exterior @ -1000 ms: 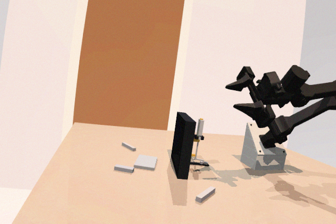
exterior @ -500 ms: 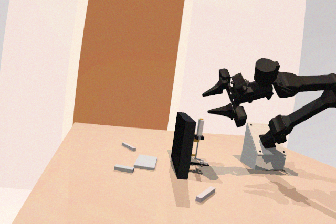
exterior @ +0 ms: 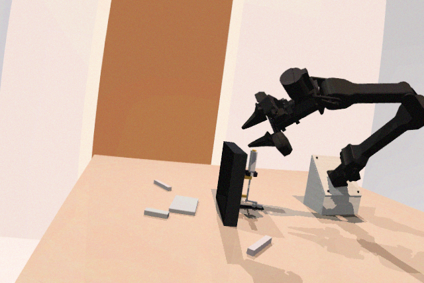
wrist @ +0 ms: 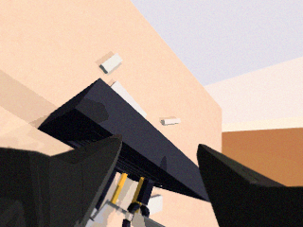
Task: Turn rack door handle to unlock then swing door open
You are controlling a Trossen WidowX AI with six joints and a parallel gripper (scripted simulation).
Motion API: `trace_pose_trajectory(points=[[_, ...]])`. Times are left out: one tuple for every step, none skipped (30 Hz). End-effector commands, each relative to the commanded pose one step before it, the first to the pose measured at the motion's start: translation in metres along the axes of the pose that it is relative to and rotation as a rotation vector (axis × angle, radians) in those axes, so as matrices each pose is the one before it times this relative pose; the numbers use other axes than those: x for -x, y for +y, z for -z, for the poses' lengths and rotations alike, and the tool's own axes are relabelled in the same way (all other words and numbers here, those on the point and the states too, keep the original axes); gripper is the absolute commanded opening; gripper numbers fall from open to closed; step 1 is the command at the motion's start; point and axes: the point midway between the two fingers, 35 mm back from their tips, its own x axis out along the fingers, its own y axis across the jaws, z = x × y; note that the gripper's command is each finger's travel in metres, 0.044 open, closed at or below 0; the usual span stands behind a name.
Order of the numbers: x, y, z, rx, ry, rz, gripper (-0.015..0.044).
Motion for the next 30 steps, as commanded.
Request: trace_pose_trajectory(points=[[-0.00663,-0.00865,0.00720,-0.0133,0.07048,-0.02827,0.0287],[-0.00231,-0.00227,0.00301,-0.0056,0.02237,-0.00910,0.0287],[-0.00225,-0.00227,0.00297,-0.0059,0.02207,-0.00946,0.0287],[-0.00219,-0.00226,0.00293,-0.0063,0.02177,-0.00982,0.0287],[-0.00214,-0.00226,0.00288,-0.0066,0.02146,-0.01017,0.0287],[-0.00208,-0.00226,0.00284,-0.0069,0.02115,-0.01052,0.0287],[-0.00202,-0.00225,0.00280,-0.0072,0.02083,-0.01087,0.0287],[-0.00196,-0.00225,0.00275,-0.0075,0.02050,-0.01122,0.0287],[-0.00190,-0.00224,0.00271,-0.0078,0.02016,-0.01157,0.0287],[-0.00184,-0.00224,0.00266,-0.0081,0.01982,-0.01191,0.0287],[-0.00177,-0.00223,0.00262,-0.0084,0.01947,-0.01225,0.0287],[-0.00171,-0.00223,0.00257,-0.0087,0.01911,-0.01258,0.0287],[-0.00164,-0.00222,0.00253,-0.0089,0.01875,-0.01292,0.0287],[-0.00158,-0.00221,0.00248,-0.0092,0.01839,-0.01325,0.0287],[-0.00151,-0.00220,0.00243,-0.0095,0.01801,-0.01357,0.0287],[-0.00144,-0.00219,0.00238,-0.0097,0.01763,-0.01389,0.0287],[-0.00137,-0.00219,0.00233,-0.0099,0.01725,-0.01421,0.0287],[-0.00131,-0.00218,0.00228,-0.0102,0.01686,-0.01452,0.0287],[-0.00124,-0.00217,0.00223,-0.0104,0.01647,-0.01483,0.0287],[-0.00116,-0.00215,0.00218,-0.0106,0.01608,-0.01513,0.0287],[-0.00109,-0.00214,0.00213,-0.0108,0.01568,-0.01543,0.0287],[-0.00102,-0.00213,0.00208,-0.0110,0.01527,-0.01572,0.0287],[-0.00095,-0.00212,0.00203,-0.0112,0.01487,-0.01601,0.0287],[-0.00087,-0.00211,0.00198,-0.0113,0.01446,-0.01629,0.0287],[-0.00080,-0.00209,0.00193,-0.0115,0.01404,-0.01657,0.0287],[-0.00072,-0.00208,0.00188,-0.0117,0.01363,-0.01685,0.0287],[-0.00065,-0.00207,0.00182,-0.0118,0.01322,-0.01711,0.0287],[-0.00057,-0.00205,0.00177,-0.0120,0.01280,-0.01737,0.0287],[-0.00049,-0.00203,0.00172,-0.0121,0.01238,-0.01763,0.0287],[-0.00042,-0.00202,0.00167,-0.0123,0.01196,-0.01788,0.0287]])
